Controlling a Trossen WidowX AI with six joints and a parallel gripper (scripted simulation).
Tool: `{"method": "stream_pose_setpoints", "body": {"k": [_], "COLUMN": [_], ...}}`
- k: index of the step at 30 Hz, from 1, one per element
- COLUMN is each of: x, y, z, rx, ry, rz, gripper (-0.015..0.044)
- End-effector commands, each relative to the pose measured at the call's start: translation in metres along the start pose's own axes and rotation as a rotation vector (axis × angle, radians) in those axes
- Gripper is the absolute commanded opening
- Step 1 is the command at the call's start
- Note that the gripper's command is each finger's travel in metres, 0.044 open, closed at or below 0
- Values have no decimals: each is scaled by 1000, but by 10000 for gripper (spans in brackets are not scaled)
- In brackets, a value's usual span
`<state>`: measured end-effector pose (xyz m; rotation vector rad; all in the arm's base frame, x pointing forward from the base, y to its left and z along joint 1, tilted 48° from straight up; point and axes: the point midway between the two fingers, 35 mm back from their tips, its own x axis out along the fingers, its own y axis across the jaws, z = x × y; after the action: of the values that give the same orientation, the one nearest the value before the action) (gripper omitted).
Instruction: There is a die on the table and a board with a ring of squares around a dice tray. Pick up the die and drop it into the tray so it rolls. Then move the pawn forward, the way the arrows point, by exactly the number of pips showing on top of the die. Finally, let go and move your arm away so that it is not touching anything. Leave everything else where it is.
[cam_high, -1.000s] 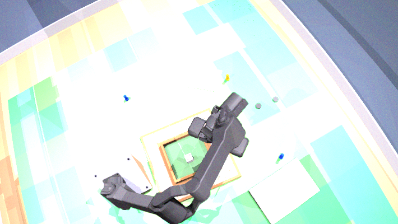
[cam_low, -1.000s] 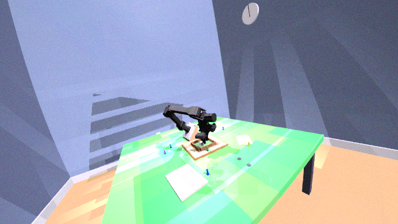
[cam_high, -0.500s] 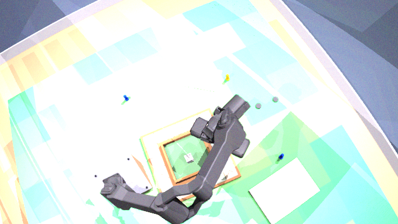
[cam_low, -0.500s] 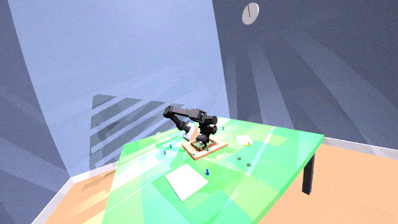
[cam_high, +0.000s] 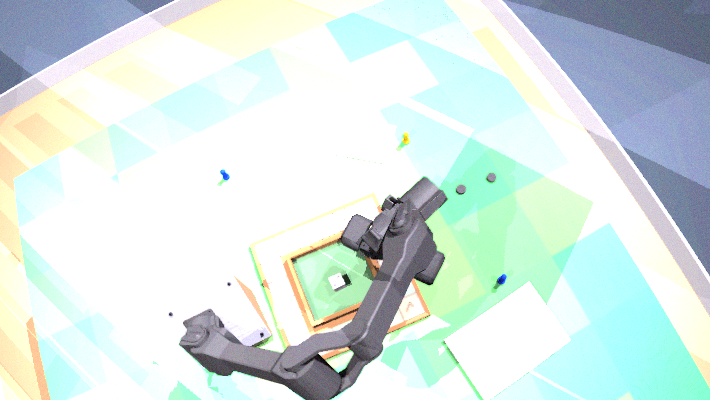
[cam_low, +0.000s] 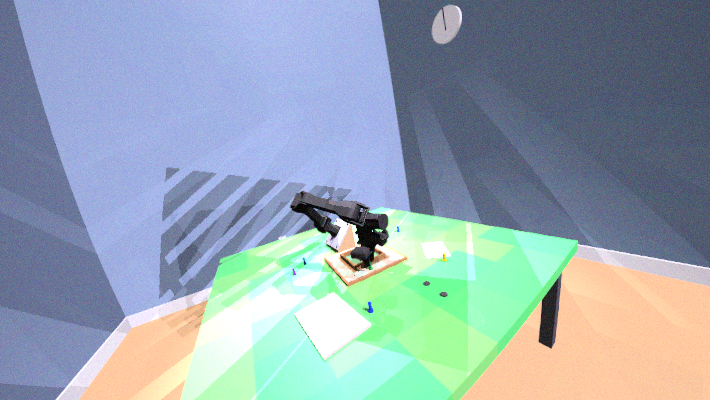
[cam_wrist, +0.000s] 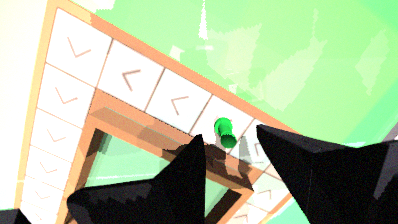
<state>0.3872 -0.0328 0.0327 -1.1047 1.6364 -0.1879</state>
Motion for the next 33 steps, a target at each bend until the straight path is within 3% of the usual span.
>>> {"method": "stream_pose_setpoints", "body": {"k": [1, 8, 13, 23, 33], "x": [8, 17, 17, 17, -27], "y": [1, 1, 1, 1, 1], "z": [-2, -3, -3, -3, 5], "rx": [-6, -6, -6, -6, -7], "ry": [9, 10, 10, 10, 4], "rz": [0, -2, -2, -2, 5], "gripper": [200, 200, 69, 0, 0]}}
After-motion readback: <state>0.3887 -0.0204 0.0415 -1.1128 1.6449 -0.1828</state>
